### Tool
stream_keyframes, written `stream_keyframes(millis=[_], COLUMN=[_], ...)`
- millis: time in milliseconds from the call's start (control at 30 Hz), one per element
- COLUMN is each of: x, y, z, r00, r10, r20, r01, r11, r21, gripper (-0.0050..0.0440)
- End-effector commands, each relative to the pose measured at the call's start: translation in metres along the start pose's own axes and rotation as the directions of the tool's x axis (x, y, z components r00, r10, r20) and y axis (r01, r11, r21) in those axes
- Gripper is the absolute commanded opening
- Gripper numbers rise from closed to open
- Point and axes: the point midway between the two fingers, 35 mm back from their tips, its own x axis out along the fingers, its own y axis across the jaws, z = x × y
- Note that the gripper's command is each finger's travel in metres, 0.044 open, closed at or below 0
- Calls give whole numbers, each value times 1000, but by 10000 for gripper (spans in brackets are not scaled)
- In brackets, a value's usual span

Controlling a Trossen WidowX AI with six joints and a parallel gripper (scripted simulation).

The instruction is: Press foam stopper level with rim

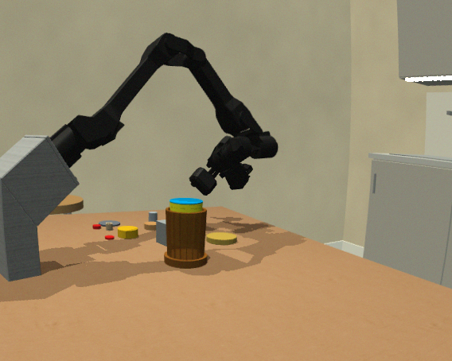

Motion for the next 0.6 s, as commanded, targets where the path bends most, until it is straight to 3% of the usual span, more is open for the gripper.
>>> stream_keyframes(millis=[0,533,567], x=[-2,-2,-3], y=[8,8,8], z=[-5,-5,-5], r00=[1000,1000,1000], r10=[6,6,5], r20=[4,4,9], r01=[-6,-6,-4], r11=[1000,1000,1000], r21=[-29,-29,-30], gripper=[400,400,376])
